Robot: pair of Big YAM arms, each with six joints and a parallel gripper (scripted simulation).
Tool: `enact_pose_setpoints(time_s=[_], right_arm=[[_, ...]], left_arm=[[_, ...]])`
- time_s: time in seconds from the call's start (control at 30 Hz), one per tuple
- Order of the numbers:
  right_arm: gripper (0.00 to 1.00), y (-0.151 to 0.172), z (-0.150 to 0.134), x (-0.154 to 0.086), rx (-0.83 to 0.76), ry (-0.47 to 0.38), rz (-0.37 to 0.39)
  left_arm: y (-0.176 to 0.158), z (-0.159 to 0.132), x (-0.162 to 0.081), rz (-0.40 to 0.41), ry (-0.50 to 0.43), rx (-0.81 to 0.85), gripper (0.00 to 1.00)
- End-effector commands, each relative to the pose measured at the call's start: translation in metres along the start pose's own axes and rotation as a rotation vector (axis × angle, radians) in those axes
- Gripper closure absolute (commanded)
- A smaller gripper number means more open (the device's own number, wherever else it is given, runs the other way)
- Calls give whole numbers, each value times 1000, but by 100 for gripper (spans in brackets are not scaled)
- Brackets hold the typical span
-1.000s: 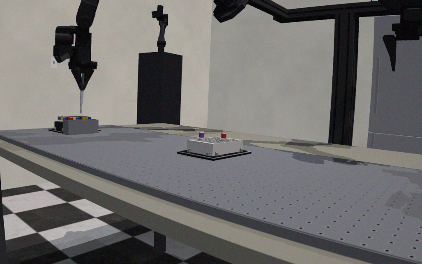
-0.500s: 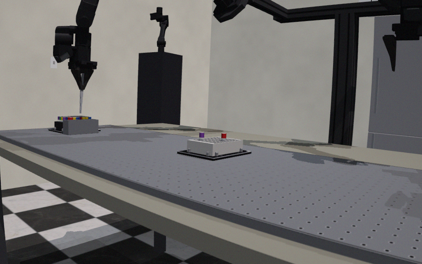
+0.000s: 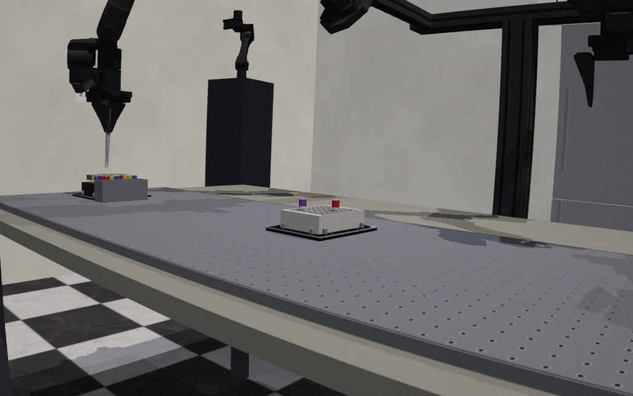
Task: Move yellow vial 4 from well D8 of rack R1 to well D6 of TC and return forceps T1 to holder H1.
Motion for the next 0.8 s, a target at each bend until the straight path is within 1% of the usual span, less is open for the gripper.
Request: enact_pose_setpoints(time_s=[0.0,0.27,0.33,0.43,0.5,0.53,0.77], right_arm=[[93,-25,-13,-4,-139,22,-2],[93,-56,-22,-9,-353,34,1],[93,-56,-22,-9,-353,34,1],[93,-65,-25,-10,-433,37,1],[93,-72,-16,-22,-498,37,-22],[93,-73,-15,-23,-526,37,-25],[93,-65,-20,-19,-531,45,-12]], left_arm=[[2,16,-7,2,-51,12,0],[2,16,-7,2,-51,12,0],[2,16,-7,2,-51,12,0],[2,16,-7,2,-51,12,0],[2,16,-7,2,-51,12,0],[2,16,-7,2,-51,12,0],[2,16,-7,2,-51,12,0]])
Point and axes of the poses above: on each arm, the point where the finger pads meet when closed, its own x axis out along the fingers, its own y axis across the jaws, z = x × y, the point moved 1 cm from there along -x, back along the fingers, and after that the axes turned 14 degrees about -x, right-handed, at the moved point
